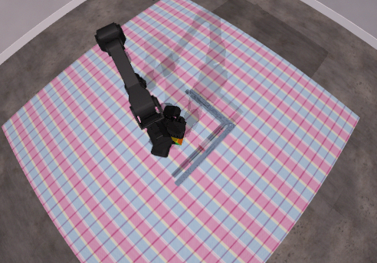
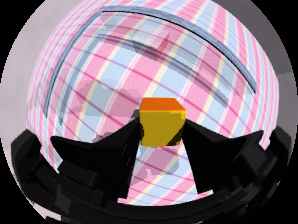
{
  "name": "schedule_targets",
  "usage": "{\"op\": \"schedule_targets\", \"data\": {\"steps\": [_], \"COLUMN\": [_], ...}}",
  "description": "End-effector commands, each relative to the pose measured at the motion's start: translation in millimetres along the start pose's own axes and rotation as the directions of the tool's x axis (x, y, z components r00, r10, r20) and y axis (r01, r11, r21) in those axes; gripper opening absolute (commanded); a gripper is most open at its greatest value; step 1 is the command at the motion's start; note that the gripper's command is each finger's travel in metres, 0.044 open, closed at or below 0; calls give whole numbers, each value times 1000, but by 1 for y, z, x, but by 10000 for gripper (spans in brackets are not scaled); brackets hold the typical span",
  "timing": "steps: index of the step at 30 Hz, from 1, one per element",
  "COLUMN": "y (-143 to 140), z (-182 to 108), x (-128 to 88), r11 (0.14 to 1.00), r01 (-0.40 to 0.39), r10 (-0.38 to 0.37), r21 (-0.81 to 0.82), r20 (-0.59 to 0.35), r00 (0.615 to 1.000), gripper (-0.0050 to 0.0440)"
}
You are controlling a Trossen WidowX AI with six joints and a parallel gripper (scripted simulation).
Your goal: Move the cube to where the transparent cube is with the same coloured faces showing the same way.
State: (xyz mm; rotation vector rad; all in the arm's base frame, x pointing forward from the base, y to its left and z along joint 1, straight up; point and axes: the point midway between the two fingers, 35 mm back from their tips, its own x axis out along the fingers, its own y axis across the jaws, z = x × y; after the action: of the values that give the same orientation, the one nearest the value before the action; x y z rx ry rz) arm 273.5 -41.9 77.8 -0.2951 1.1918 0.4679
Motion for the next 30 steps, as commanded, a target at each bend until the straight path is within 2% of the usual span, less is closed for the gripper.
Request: {"op": "schedule_targets", "data": {"steps": [1, 3, 16, 20, 22, 30], "y": [-1, -1, -2, -6, -6, -8], "z": [2, 1, 1, 1, 1, -2], "x": [-6, -6, -2, 7, 7, 18], "r11": [1000, 999, 999, 1000, 1000, 1000], "r01": [21, 27, 30, 25, 25, 21], "r10": [-20, -24, -26, -22, -22, -17], "r21": [-14, -19, -19, -8, -8, -4], "r20": [101, 144, 217, 305, 305, 472], "r00": [995, 989, 976, 952, 952, 881], "gripper": [0, 0, 0, 0, 0, 0]}}
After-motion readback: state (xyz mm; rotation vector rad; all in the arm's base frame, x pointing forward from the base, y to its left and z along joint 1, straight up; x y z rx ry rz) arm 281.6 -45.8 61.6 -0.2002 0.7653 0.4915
